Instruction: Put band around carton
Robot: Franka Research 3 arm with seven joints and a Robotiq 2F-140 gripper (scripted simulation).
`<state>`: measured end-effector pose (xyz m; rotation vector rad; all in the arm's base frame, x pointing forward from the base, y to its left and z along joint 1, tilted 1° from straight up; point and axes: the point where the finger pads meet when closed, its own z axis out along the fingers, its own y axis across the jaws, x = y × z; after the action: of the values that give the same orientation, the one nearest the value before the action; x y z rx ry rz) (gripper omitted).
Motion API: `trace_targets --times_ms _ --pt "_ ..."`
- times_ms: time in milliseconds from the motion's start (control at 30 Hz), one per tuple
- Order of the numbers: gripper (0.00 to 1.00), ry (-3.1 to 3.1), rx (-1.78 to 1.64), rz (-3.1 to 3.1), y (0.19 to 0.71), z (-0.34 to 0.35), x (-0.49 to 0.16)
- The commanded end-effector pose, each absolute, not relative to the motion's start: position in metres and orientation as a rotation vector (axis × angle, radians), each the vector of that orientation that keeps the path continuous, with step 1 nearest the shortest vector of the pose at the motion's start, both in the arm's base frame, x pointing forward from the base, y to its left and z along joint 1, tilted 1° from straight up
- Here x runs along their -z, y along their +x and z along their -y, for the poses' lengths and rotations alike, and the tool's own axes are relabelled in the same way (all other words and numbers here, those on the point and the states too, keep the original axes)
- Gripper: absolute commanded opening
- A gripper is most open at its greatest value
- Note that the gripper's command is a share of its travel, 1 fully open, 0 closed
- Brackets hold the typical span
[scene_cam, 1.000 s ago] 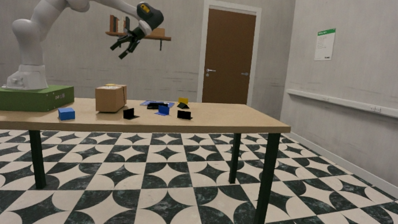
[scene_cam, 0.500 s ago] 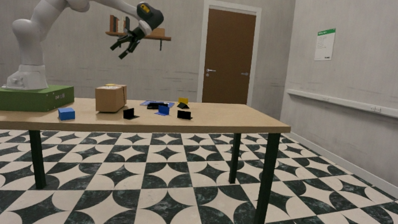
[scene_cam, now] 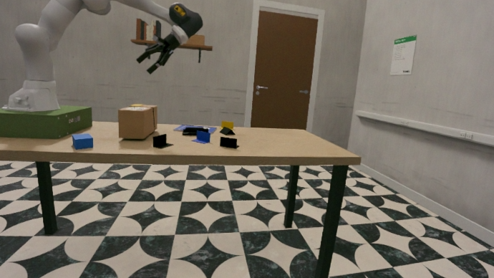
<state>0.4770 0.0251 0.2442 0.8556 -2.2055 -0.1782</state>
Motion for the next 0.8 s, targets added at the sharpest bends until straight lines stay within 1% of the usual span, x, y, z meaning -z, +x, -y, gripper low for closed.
trace_targets --times_ms 0,767 --pt "1.00 0.847 0.168 2.224 0.480 -0.025 -0.244" --pt "1.00 0.710 0.074 2.414 0.485 -0.005 -0.221"
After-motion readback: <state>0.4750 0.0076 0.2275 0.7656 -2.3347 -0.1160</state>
